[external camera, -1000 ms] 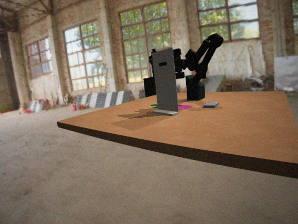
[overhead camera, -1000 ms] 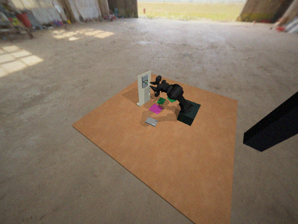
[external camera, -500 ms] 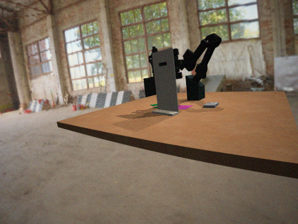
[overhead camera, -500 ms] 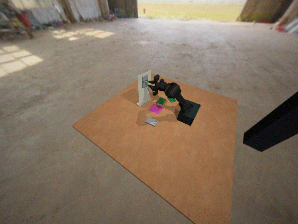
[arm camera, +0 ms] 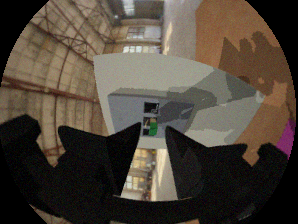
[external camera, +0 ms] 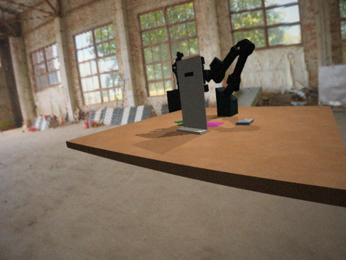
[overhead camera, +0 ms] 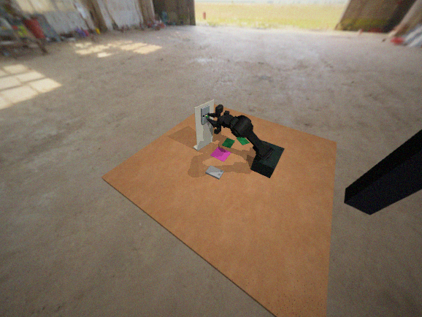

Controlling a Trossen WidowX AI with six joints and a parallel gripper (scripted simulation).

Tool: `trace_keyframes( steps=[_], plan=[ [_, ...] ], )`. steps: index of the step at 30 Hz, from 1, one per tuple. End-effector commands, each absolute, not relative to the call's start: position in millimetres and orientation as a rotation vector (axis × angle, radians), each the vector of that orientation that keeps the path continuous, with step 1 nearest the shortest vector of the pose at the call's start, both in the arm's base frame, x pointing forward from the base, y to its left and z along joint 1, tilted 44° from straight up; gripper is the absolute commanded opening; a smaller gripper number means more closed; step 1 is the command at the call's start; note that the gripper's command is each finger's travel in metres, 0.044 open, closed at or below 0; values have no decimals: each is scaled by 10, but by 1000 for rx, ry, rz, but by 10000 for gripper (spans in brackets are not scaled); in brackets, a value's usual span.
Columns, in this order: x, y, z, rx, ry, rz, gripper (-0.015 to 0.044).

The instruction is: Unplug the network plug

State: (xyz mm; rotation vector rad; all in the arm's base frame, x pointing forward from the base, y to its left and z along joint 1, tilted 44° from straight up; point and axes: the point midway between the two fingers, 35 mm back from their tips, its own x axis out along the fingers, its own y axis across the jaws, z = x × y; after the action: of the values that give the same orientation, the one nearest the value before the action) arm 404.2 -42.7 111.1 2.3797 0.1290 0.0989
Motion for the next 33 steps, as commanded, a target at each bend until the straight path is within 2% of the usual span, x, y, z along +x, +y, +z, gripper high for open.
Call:
trace_keyframes(
  steps=[1,25,33],
  plan=[
    [4106,-432,1109,2384,121,106,156],
    [4106,-432,1109,2384,121,106,3],
    [4088,-433,1113,2384,121,105,0]
  ],
)
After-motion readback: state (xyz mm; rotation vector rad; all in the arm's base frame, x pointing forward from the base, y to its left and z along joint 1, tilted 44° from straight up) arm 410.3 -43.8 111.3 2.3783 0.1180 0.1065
